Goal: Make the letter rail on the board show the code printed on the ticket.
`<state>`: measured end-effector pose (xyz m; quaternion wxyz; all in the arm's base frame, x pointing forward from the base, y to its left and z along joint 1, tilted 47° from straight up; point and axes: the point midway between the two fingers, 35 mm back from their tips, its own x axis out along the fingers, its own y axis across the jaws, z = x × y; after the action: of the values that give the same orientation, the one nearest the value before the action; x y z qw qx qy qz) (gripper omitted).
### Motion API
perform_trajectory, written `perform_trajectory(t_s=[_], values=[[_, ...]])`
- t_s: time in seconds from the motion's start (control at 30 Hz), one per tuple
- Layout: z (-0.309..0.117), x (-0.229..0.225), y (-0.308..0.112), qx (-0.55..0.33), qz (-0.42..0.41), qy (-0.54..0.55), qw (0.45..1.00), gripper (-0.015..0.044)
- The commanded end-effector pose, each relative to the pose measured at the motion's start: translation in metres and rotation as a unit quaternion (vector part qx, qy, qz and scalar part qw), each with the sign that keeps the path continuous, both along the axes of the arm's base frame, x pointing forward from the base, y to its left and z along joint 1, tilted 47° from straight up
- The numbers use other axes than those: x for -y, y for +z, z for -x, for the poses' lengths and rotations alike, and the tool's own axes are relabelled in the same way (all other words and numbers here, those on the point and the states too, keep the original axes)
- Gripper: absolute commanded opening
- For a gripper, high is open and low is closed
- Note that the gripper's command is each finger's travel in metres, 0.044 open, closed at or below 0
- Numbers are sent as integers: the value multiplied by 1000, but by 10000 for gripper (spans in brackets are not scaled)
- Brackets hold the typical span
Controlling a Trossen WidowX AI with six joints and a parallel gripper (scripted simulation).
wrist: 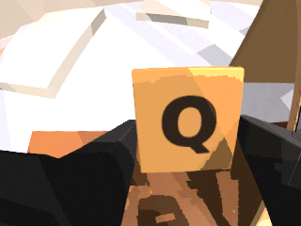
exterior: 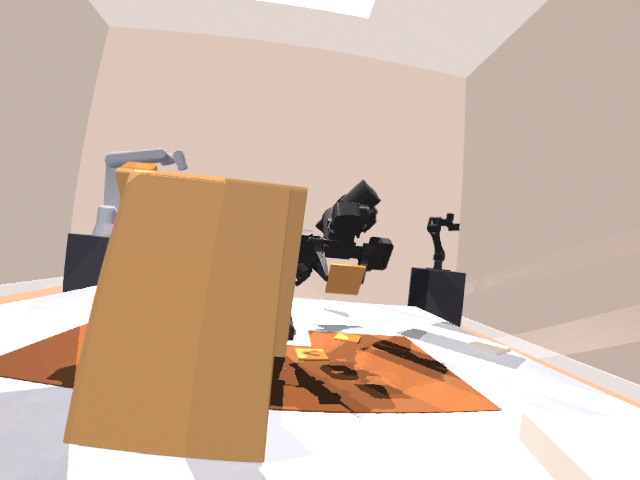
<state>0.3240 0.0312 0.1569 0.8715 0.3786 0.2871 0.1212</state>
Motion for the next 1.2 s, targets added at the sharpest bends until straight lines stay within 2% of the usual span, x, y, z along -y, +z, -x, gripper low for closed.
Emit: perform_trajectory(t_s=[0.0,1.17], values=[[0,1,-2,1,2,2,1000,0],[0,14,-15,1,2,2,1000,0]])
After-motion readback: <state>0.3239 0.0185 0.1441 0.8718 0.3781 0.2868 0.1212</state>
